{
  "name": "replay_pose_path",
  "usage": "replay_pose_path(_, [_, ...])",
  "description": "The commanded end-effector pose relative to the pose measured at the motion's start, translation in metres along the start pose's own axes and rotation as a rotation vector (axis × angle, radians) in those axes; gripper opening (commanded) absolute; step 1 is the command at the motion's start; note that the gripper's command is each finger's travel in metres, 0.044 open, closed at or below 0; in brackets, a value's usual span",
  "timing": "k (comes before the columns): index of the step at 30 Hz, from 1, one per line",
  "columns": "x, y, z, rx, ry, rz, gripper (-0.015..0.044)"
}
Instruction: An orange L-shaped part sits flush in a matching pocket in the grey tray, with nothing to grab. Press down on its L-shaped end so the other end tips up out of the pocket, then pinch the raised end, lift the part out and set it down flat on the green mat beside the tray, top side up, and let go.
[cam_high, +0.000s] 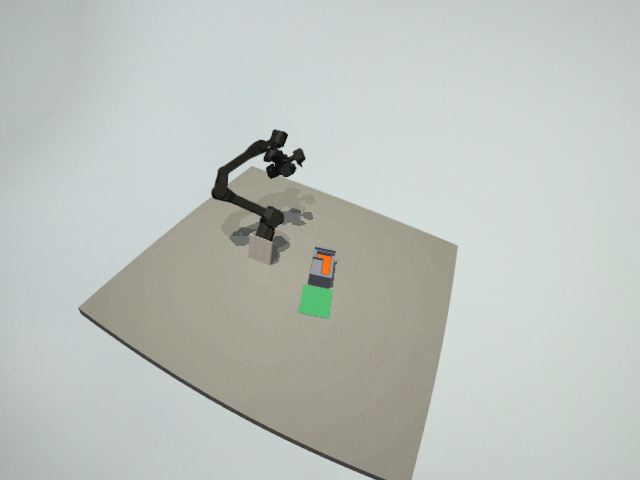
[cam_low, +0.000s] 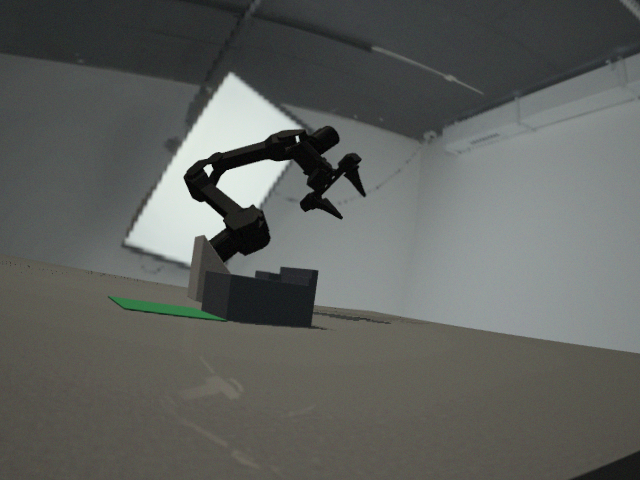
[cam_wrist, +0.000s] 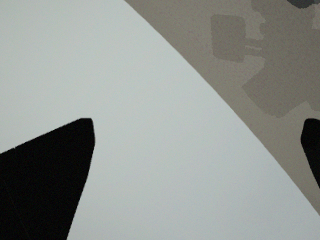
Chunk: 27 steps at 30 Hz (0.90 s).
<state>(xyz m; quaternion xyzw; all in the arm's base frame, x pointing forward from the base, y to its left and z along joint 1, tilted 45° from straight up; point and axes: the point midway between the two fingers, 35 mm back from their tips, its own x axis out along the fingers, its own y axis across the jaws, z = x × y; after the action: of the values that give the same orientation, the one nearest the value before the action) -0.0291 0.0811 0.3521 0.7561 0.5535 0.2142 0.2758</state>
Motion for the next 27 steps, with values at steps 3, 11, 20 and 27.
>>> replay_pose_path(3, [0.007, 0.005, 0.006, -0.050, -0.050, 0.002, 0.0321])
replay_pose_path(11, [0.062, 0.039, 0.066, -0.346, -0.366, -0.131, 0.0180])
replay_pose_path(20, [0.089, 0.065, 0.140, -0.567, -0.554, -0.354, 0.0180])
replay_pose_path(27, [0.086, 0.079, 0.224, -0.764, -0.555, -0.710, 0.0180])
